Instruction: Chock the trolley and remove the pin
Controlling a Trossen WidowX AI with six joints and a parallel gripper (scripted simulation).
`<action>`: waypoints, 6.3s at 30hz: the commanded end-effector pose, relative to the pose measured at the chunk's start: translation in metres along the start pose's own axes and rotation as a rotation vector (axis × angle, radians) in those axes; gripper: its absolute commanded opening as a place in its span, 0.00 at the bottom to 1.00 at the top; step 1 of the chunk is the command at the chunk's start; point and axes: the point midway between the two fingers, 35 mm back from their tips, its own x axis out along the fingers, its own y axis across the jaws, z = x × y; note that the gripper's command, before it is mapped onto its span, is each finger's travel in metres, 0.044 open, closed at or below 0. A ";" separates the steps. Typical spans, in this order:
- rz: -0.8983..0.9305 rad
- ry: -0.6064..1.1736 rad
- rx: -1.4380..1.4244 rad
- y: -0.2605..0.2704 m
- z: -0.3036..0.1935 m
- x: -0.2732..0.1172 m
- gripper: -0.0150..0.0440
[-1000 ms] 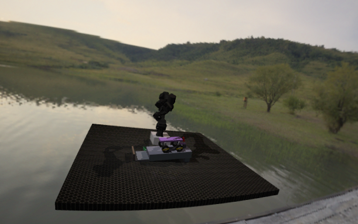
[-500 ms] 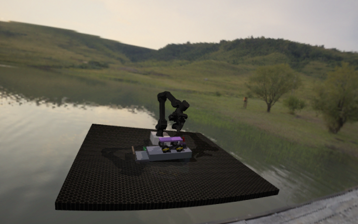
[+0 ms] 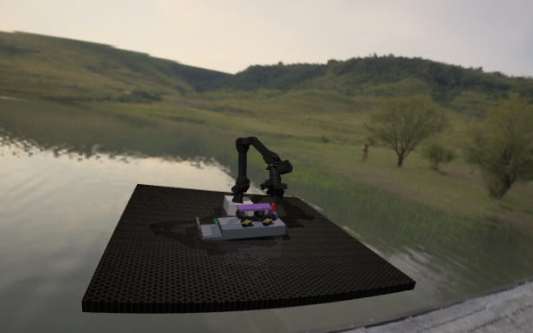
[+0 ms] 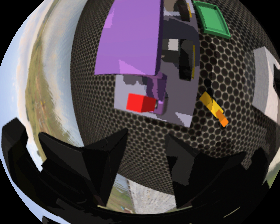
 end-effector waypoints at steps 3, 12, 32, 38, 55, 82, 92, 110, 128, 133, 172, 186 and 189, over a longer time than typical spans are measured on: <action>-0.194 -0.058 0.179 -0.046 -0.003 0.000 0.58; -0.413 -0.242 0.431 -0.105 0.003 -0.016 0.58; -0.413 -0.242 0.431 -0.125 0.009 0.024 0.58; -0.413 -0.242 0.431 -0.127 0.010 0.029 0.58; -0.414 -0.242 0.431 -0.138 0.013 0.051 0.58; -0.410 -0.241 0.428 -0.147 0.016 0.070 0.33; -0.413 -0.242 0.431 -0.139 0.015 0.052 0.25; -0.414 -0.242 0.431 -0.115 0.009 -0.002 0.25; -0.413 -0.242 0.431 -0.089 -0.001 -0.051 0.25; -0.413 -0.242 0.431 -0.083 -0.004 -0.060 0.25; -0.483 0.003 -0.618 -0.083 -0.004 -0.060 0.25; -0.485 0.123 -1.092 -0.083 -0.004 -0.060 0.25; -0.482 0.150 -1.194 -0.083 -0.004 -0.060 0.25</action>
